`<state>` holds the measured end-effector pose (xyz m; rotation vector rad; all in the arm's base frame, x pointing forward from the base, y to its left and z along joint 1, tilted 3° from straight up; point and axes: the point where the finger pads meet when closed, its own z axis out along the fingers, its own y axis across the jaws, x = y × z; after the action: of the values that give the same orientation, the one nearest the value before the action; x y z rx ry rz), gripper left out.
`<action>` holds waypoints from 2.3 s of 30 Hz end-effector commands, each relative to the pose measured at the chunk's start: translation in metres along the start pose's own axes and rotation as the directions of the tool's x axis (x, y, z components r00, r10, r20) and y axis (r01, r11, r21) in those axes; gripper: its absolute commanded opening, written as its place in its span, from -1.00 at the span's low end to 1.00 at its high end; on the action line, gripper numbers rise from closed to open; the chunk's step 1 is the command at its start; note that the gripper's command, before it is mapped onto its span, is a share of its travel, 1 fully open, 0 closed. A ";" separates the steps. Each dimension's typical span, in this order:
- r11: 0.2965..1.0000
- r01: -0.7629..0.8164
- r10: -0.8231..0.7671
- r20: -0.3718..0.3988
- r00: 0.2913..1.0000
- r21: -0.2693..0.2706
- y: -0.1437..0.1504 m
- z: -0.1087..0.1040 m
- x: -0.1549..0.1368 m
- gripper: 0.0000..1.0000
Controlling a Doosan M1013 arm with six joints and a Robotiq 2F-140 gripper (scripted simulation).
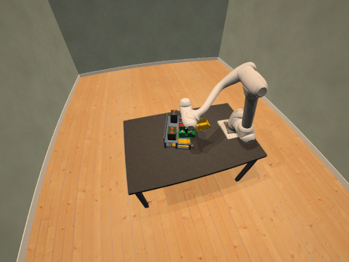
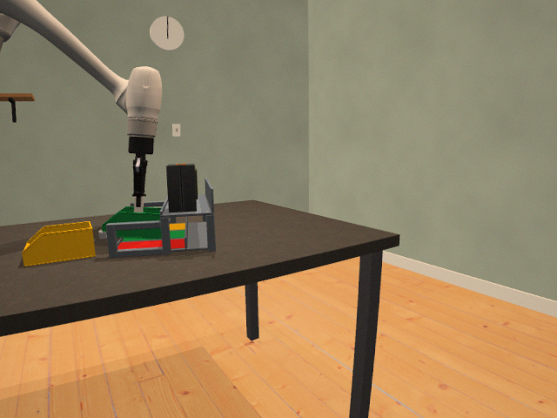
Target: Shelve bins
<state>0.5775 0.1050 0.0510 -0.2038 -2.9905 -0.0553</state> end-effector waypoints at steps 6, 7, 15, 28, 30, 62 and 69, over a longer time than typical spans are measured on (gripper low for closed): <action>1.000 0.000 0.000 0.000 1.000 0.000 0.000 0.000 0.000 -0.80; 1.000 0.000 0.000 0.000 1.000 0.000 0.000 0.000 0.000 -0.80; 1.000 0.000 0.000 0.000 1.000 0.000 0.000 0.000 0.000 -0.80; 1.000 0.000 0.000 0.007 1.000 0.000 0.000 0.000 0.000 -0.80; 1.000 0.000 0.000 0.010 1.000 0.000 0.000 0.001 0.000 -0.80; 1.000 0.000 0.000 0.031 1.000 0.000 0.000 0.002 0.001 -0.80; 1.000 0.000 0.000 0.031 1.000 0.000 0.000 0.002 0.001 -0.69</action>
<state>0.5762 0.1052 0.0488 -0.2066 -3.0212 -0.0527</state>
